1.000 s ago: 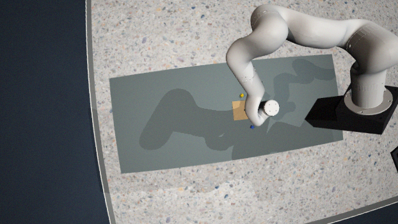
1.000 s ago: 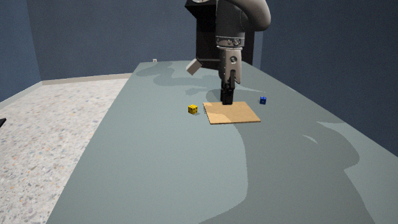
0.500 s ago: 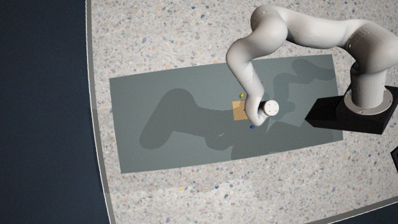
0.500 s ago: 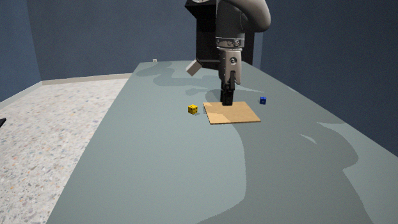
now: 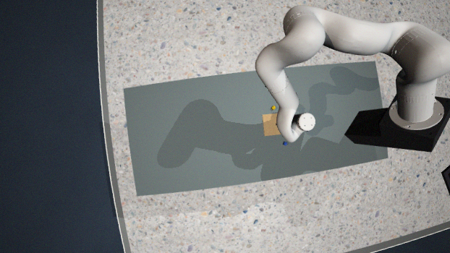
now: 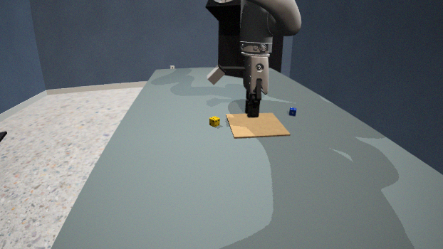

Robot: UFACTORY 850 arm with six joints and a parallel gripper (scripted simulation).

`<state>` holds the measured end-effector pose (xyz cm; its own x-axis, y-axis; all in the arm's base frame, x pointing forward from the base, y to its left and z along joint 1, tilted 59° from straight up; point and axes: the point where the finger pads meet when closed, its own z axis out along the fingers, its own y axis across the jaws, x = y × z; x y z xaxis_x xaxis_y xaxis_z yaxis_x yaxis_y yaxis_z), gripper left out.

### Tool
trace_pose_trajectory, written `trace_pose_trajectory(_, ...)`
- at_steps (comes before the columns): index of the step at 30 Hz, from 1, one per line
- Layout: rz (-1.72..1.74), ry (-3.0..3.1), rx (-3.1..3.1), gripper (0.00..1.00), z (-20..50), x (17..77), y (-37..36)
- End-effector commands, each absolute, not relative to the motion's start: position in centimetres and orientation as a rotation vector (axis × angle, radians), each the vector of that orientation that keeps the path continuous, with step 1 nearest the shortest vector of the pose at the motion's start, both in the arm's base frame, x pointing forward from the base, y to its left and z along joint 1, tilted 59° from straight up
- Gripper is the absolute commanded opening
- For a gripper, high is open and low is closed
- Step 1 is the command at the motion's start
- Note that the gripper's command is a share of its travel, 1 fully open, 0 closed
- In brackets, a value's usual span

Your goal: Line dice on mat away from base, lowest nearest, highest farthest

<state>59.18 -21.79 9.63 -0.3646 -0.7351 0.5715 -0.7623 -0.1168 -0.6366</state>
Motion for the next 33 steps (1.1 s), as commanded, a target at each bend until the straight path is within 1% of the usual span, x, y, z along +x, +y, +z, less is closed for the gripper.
trace_pose_trajectory(1,1.529,-2.069,1.755,0.15,9.65,59.18,-21.75)
trace_pose_trajectory(18,1.529,-2.069,1.755,0.15,9.65,59.18,-21.75)
trace_pose_trajectory(19,1.529,-2.069,1.755,0.19,9.65,59.18,-21.75)
trace_pose_trajectory(21,1.529,-2.069,1.755,0.19,9.65,59.18,-21.75)
trace_pose_trajectory(22,1.529,-2.069,1.755,0.23,9.65,59.18,-21.75)
trace_pose_trajectory(26,1.529,-2.069,1.755,0.23,9.65,59.18,-21.75)
trace_pose_trajectory(27,1.529,-2.069,1.755,0.28,9.65,59.18,-21.75)
trace_pose_trajectory(29,1.529,-2.069,1.755,0.28,9.65,59.18,-21.75)
trace_pose_trajectory(30,1.529,-2.069,1.755,0.32,9.65,59.18,-21.75)
trace_pose_trajectory(32,1.529,-2.069,1.755,0.32,9.65,59.18,-21.75)
trace_pose_trajectory(33,1.529,-2.069,1.755,0.36,9.65,59.18,-21.75)
